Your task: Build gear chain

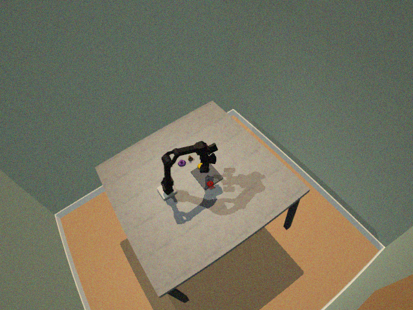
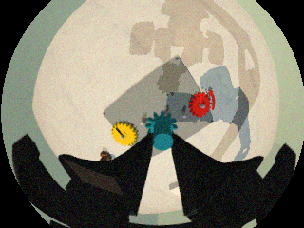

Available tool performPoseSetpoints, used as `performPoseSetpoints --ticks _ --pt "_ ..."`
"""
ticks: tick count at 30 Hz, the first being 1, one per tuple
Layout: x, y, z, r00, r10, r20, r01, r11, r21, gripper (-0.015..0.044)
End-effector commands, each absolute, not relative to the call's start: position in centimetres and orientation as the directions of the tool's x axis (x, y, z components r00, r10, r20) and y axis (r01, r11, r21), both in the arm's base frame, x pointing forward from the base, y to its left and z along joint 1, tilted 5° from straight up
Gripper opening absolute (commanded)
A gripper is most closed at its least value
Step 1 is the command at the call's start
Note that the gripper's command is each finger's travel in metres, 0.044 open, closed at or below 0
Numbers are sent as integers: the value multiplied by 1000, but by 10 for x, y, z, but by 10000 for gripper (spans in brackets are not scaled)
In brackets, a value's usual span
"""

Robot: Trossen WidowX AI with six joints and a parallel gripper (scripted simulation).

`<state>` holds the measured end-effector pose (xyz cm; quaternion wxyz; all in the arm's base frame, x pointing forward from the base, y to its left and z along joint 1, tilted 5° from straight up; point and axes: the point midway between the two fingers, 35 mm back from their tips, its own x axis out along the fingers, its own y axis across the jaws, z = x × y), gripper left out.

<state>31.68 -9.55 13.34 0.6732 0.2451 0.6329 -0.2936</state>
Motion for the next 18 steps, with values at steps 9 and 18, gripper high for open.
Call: performPoseSetpoints --ticks 9,18 --pt "297 -117 124 24 -93 -995 699 714 -50 0" --pt "283 -130 116 21 -95 -995 696 716 -54 0"
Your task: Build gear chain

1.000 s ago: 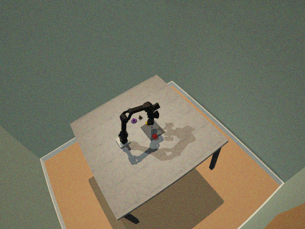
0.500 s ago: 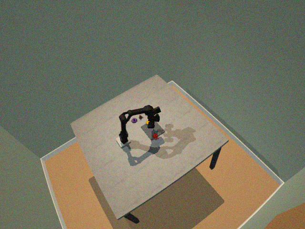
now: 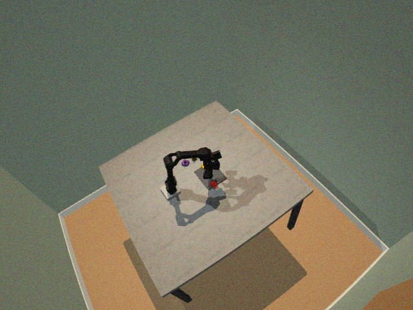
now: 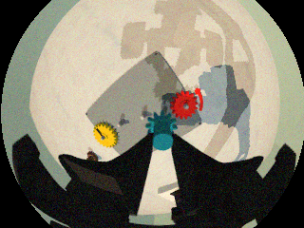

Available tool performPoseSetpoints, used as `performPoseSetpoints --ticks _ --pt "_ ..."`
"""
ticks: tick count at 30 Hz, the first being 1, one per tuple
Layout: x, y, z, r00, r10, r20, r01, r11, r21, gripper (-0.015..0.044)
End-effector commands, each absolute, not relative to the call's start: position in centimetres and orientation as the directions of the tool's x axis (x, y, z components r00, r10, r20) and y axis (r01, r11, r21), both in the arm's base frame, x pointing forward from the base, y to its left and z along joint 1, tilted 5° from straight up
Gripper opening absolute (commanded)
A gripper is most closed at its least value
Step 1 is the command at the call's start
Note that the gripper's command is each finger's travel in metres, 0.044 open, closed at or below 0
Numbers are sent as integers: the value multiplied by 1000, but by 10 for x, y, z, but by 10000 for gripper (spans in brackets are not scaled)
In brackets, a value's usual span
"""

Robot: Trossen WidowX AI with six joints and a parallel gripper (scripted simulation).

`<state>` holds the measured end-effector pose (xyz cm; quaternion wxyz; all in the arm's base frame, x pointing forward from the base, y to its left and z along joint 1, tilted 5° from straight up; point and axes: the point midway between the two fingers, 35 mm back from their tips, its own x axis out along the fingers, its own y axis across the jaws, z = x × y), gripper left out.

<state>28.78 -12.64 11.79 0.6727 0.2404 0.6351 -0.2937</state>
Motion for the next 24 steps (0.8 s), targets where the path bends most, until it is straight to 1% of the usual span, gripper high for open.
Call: performPoseSetpoints --ticks 1,24 --pt "283 -130 116 21 -95 -995 696 716 -54 0" --pt "282 -129 116 21 -95 -995 690 722 -55 0"
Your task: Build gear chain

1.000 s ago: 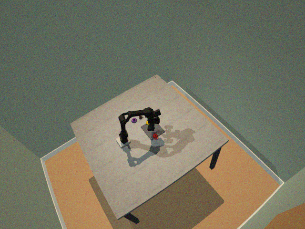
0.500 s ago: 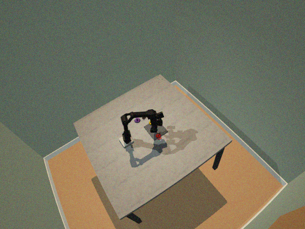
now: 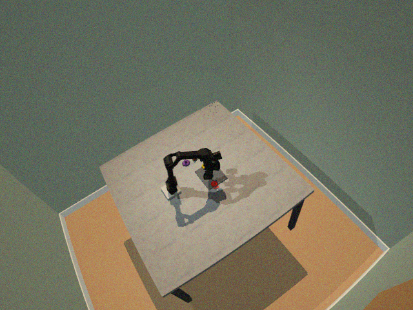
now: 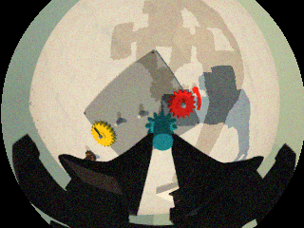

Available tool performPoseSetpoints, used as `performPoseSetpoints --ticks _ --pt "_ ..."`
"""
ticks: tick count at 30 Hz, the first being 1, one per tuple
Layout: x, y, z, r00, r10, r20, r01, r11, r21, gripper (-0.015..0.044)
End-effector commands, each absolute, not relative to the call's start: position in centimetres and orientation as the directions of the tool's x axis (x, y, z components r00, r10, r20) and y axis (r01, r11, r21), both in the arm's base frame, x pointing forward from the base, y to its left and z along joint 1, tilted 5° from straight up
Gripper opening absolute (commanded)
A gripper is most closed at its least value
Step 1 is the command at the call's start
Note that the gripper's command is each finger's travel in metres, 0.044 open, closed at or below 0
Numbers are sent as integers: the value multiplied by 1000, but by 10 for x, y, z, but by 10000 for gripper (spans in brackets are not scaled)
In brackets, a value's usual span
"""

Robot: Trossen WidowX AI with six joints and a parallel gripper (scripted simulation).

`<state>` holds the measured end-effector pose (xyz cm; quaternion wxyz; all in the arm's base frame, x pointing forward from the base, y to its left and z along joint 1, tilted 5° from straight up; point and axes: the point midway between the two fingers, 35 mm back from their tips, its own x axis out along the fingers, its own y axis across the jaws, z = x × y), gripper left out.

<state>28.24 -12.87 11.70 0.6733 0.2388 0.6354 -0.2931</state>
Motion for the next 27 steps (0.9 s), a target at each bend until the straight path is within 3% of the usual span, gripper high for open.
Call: performPoseSetpoints --ticks 1,14,27 --pt "283 -129 116 21 -95 -995 683 728 -55 0" --pt "282 -131 98 21 -96 -995 520 851 -71 0" --pt "283 -133 81 21 -96 -995 677 734 -56 0"
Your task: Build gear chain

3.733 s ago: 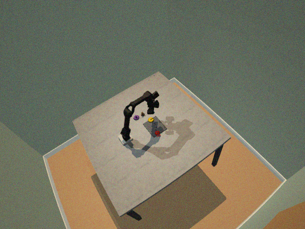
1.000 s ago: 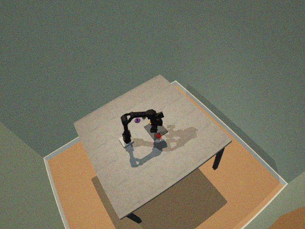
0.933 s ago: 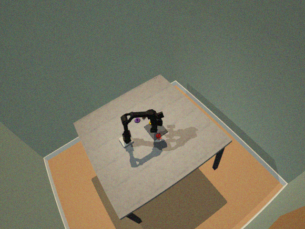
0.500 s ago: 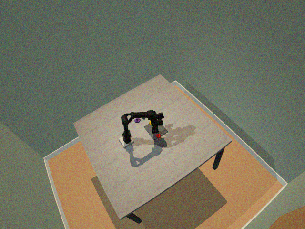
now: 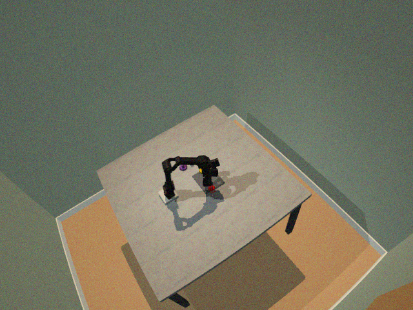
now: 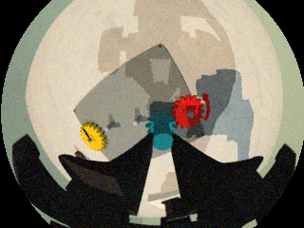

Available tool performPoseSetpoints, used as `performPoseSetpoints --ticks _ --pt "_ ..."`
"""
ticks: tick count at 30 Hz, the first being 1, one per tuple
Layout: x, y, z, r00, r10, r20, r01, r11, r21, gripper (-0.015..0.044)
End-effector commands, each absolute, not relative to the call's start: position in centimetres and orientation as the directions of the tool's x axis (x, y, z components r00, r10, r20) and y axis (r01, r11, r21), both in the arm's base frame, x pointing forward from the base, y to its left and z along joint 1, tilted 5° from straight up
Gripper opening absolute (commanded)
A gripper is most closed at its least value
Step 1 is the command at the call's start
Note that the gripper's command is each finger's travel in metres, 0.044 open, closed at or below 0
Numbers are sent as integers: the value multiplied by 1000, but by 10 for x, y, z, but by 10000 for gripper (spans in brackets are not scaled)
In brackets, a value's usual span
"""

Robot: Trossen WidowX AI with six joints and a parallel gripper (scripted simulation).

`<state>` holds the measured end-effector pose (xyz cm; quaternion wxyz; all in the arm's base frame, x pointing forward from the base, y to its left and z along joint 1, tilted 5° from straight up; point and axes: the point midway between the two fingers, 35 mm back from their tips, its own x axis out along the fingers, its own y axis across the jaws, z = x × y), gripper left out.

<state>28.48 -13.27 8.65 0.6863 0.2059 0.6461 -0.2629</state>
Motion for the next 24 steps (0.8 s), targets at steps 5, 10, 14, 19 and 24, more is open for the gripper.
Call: performPoseSetpoints --ticks 5,10,14,19,24 --pt "283 -133 73 21 -96 -995 770 636 -45 0" --pt "283 -134 75 21 -96 -995 847 531 -34 0" --pt "283 -134 74 21 -96 -995 841 540 -35 0" --pt "284 -134 73 21 -96 -995 793 608 -42 0" --pt "283 -133 72 21 -96 -995 706 706 -53 0"
